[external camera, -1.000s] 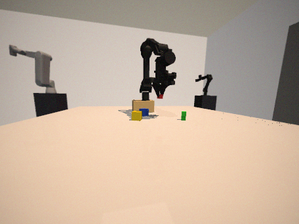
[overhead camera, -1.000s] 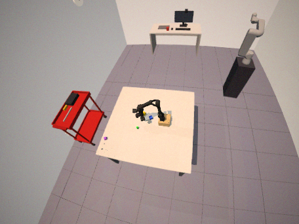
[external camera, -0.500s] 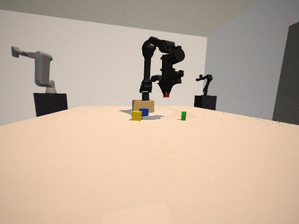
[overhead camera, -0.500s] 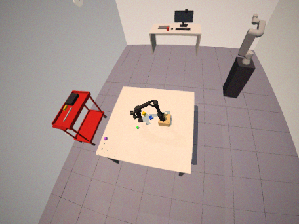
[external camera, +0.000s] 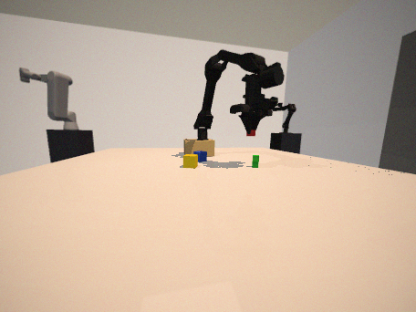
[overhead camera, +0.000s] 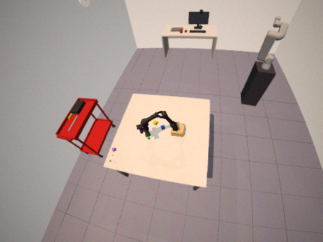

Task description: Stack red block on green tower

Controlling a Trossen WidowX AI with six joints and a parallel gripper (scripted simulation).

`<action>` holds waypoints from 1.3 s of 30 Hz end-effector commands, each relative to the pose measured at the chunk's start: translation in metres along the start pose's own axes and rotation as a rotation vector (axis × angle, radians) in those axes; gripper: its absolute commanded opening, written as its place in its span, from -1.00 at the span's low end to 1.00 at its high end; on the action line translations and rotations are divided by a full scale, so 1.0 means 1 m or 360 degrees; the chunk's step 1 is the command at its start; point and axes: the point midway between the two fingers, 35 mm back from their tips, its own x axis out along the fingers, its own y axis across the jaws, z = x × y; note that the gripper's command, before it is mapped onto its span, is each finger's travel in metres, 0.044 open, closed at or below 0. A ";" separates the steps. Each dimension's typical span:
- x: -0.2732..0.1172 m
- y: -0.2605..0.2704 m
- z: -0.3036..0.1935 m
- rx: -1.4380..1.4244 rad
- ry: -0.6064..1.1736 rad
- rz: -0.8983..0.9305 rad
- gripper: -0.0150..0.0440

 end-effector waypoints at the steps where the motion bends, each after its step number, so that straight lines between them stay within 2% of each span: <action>1: 0.003 0.015 0.014 0.0010 0.0008 0.0002 -0.49; 6: 0.004 0.016 0.015 0.0010 0.0008 0.0002 -0.49; 13: 0.040 0.016 0.015 0.0010 0.0008 0.0002 -0.49; 20: 0.048 0.015 0.016 0.0010 0.0008 0.0002 -0.49; 26: 0.074 0.015 0.017 0.0010 0.0008 0.0002 -0.49; 39: 0.075 0.015 0.016 0.0010 0.0008 0.0002 -0.49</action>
